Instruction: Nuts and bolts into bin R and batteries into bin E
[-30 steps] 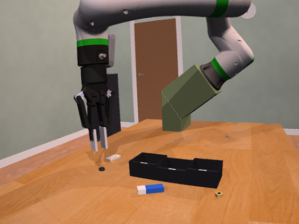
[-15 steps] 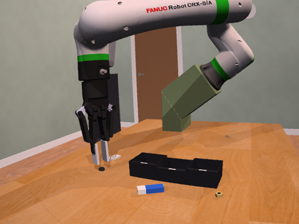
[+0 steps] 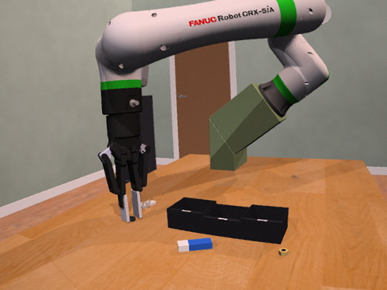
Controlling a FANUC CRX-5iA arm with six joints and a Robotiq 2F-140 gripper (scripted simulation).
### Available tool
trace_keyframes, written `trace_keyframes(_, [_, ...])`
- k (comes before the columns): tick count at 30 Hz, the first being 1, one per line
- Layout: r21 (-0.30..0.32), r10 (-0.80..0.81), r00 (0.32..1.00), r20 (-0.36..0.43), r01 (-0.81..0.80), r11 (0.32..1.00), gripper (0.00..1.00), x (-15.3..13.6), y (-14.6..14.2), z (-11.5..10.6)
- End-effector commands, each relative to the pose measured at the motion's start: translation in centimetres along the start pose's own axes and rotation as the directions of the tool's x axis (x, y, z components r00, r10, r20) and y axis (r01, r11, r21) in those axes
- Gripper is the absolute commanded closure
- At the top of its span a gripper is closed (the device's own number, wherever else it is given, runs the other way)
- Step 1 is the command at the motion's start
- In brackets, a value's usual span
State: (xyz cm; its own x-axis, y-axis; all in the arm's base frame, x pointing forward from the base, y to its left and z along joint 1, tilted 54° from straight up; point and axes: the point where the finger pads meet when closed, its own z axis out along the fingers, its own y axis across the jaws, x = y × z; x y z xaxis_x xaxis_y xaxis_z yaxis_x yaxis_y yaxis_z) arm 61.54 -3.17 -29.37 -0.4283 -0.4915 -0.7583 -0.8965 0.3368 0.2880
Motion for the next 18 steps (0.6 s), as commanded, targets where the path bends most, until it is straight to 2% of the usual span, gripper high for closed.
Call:
trace_keyframes(1, [0.001, 0.000, 1.000, 0.000, 0.000, 1.000, 0.73, 0.01, -0.02, 0.37])
trace_keyframes(12, [0.001, 0.000, 1.000, 0.000, 0.000, 1.000, 0.73, 0.01, -0.01, 0.37])
trace_keyframes(13, [0.001, 0.000, 1.000, 0.000, 0.000, 1.000, 0.84, 0.01, -0.01, 0.37])
trace_keyframes(18, [0.001, 0.000, 1.000, 0.000, 0.000, 1.000, 0.84, 0.01, -0.01, 0.37])
